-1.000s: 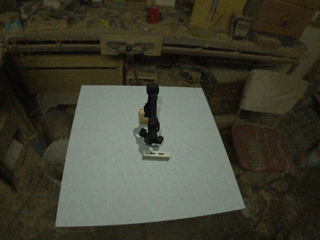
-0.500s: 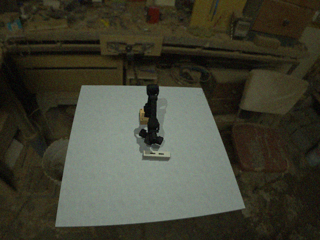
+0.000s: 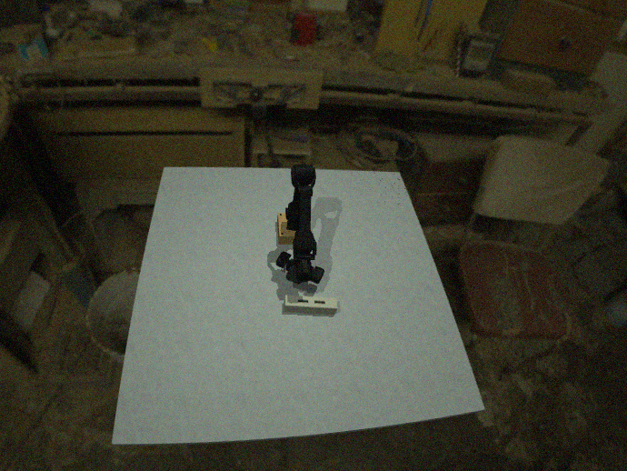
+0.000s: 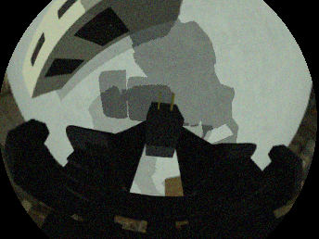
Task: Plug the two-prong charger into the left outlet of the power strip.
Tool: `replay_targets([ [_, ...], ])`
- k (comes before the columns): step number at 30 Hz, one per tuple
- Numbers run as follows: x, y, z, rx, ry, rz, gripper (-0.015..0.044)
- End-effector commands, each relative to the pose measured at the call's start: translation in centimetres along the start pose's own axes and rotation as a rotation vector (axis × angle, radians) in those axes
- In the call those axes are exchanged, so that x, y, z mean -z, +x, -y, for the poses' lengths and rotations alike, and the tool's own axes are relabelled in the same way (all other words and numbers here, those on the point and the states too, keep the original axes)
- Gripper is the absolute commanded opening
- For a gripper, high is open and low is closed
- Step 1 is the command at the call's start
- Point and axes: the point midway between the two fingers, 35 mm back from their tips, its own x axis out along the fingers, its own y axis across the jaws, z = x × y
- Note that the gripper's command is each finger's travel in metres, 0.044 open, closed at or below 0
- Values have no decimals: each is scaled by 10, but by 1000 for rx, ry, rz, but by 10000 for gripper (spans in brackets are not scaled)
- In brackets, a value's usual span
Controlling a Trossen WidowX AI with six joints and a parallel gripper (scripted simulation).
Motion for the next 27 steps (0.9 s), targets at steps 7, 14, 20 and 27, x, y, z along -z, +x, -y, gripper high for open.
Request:
replay_targets([
  [7,4,-45,0,-8,1,7,0],
  [14,5,-51,0,-8,-3,7,0],
  [20,6,-45,-10,-5,-55,7,0],
  [27,8,-37,-25,0,-130,8,0],
])
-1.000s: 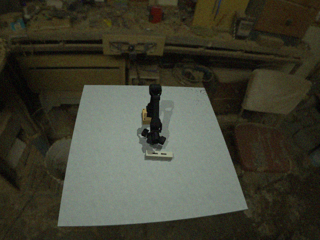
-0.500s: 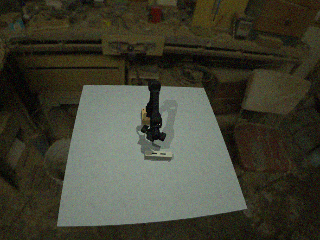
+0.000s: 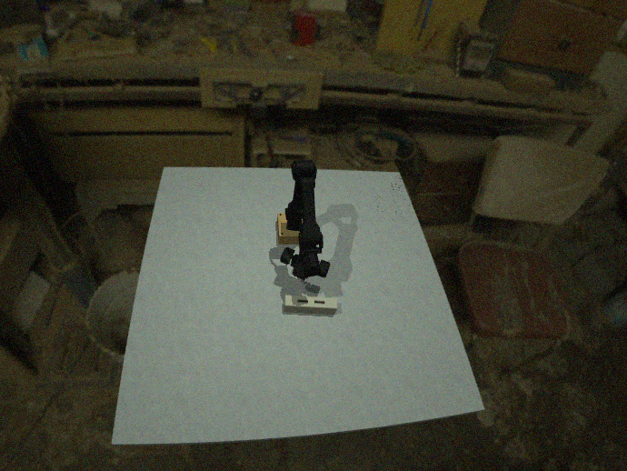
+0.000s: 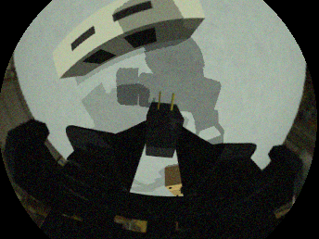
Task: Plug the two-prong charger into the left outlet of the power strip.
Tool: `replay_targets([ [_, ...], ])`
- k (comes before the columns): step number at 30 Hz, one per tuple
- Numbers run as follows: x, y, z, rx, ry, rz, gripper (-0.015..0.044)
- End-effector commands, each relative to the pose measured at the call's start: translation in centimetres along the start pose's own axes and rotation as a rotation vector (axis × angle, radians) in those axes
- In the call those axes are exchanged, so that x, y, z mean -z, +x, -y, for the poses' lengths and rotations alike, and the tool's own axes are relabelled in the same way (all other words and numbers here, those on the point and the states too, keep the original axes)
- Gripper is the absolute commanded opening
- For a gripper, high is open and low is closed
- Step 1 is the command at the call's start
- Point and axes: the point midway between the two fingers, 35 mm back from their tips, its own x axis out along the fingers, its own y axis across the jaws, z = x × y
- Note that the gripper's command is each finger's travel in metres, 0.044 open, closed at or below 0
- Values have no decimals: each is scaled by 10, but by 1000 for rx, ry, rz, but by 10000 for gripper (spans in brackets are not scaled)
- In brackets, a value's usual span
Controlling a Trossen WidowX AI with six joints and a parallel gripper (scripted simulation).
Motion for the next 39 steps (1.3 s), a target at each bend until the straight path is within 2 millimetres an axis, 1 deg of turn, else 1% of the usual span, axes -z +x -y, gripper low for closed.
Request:
replay_targets([
  [1,0,5,-11,0,-58,2,0],
  [24,11,35,-59,14,-305,3,0],
  [39,-1,33,-66,14,-312,5,0],
])
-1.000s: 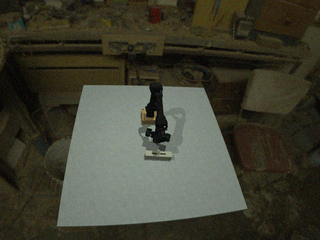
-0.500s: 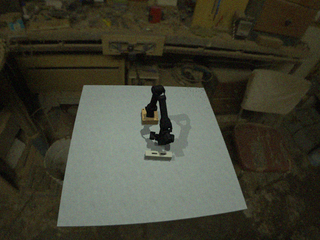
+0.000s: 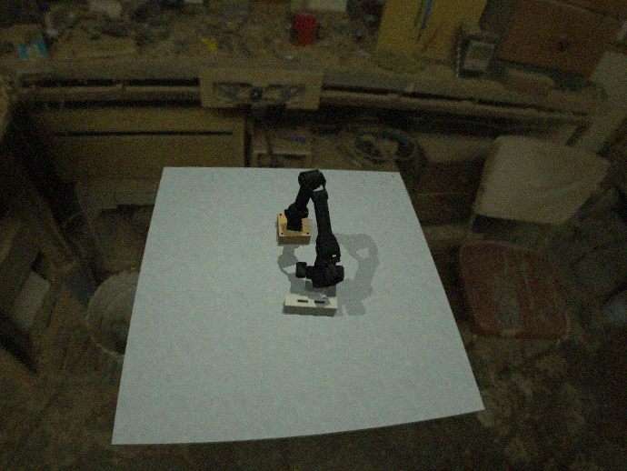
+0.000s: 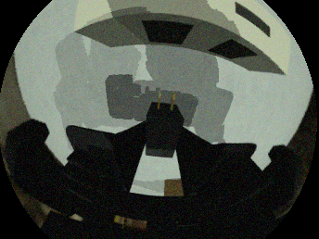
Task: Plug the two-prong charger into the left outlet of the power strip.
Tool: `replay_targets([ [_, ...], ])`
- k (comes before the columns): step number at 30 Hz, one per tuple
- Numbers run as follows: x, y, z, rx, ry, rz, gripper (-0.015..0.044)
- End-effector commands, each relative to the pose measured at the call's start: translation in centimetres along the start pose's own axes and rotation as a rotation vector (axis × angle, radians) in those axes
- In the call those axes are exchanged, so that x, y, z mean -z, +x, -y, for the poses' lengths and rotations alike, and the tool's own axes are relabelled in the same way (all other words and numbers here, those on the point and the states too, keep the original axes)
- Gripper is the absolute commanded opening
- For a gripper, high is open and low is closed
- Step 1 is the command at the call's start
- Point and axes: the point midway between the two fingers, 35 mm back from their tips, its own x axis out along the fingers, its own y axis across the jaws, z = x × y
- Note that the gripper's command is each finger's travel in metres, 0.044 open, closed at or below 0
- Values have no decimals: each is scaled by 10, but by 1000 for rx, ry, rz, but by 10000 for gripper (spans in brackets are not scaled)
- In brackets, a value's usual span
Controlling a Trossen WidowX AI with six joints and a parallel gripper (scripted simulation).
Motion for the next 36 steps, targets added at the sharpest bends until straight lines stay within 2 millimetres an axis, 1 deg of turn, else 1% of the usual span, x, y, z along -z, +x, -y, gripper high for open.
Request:
replay_targets([
  [1,-7,-1,-1,1,-8,4,0],
  [31,-40,-2,-5,3,-26,7,0],
  [36,-42,-2,-5,3,-27,7,0],
])
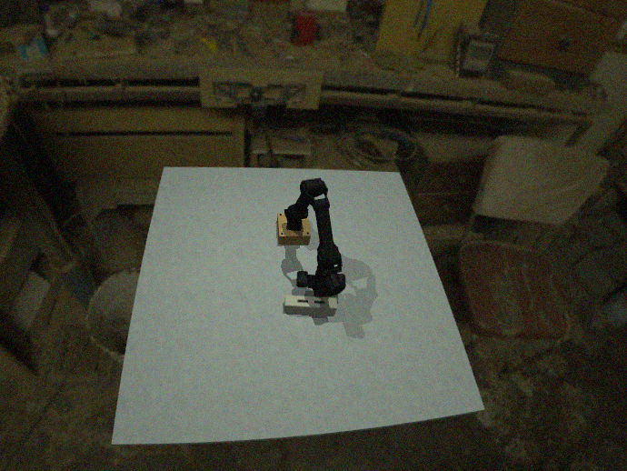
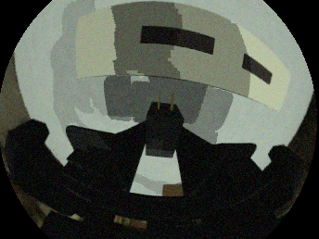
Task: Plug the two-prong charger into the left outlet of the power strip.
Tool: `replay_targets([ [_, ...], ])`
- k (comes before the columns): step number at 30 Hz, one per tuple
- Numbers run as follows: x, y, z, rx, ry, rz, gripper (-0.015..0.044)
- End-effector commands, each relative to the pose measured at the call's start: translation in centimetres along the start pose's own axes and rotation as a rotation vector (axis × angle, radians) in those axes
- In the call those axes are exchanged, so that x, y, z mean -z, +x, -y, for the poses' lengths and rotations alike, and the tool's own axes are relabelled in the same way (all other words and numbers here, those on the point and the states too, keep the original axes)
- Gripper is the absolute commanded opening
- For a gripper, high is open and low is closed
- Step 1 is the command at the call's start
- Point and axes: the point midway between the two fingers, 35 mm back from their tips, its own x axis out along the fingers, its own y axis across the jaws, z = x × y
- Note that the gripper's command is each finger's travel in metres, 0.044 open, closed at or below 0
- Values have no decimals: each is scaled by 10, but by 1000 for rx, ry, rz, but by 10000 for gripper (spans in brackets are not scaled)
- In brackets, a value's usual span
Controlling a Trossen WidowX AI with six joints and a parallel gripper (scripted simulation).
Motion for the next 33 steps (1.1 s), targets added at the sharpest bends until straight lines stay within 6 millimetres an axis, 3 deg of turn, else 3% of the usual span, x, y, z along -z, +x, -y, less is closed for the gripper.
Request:
replay_targets([
  [1,-3,-1,1,4,-6,4,0],
  [33,-8,-2,1,4,-6,4,0],
])
